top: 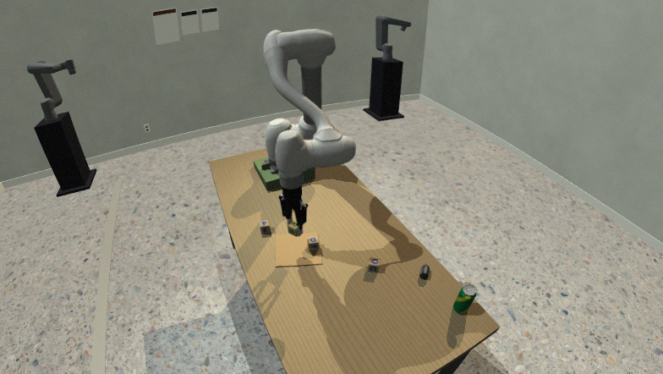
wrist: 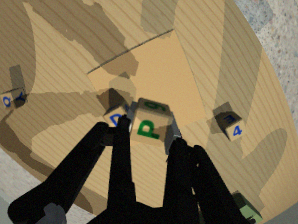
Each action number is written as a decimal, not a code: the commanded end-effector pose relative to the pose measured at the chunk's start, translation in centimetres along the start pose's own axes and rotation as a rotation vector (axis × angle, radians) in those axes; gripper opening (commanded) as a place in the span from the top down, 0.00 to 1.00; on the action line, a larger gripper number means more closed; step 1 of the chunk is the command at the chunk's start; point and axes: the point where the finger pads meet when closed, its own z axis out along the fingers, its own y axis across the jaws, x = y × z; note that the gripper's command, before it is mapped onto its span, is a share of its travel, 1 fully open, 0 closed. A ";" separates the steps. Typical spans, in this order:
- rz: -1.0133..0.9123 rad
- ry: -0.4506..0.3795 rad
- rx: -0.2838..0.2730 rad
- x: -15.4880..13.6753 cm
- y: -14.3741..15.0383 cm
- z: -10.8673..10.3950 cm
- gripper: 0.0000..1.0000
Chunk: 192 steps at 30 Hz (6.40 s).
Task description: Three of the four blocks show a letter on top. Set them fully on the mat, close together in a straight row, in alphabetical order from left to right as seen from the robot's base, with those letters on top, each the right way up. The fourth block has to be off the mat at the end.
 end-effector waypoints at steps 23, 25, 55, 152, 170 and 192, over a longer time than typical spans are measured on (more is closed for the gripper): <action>0.695 0.008 -0.002 -0.2 -0.1 -0.1 0.67; 0.738 0.008 -0.002 -0.2 -0.2 -0.1 0.67; 0.767 0.008 -0.002 -0.2 -0.2 3.0 0.67; 0.767 0.008 -0.002 -0.2 -0.2 9.9 0.67; 0.767 0.008 -0.002 -0.2 -0.2 9.9 0.67; 0.767 0.008 -0.002 -0.2 -0.2 9.9 0.56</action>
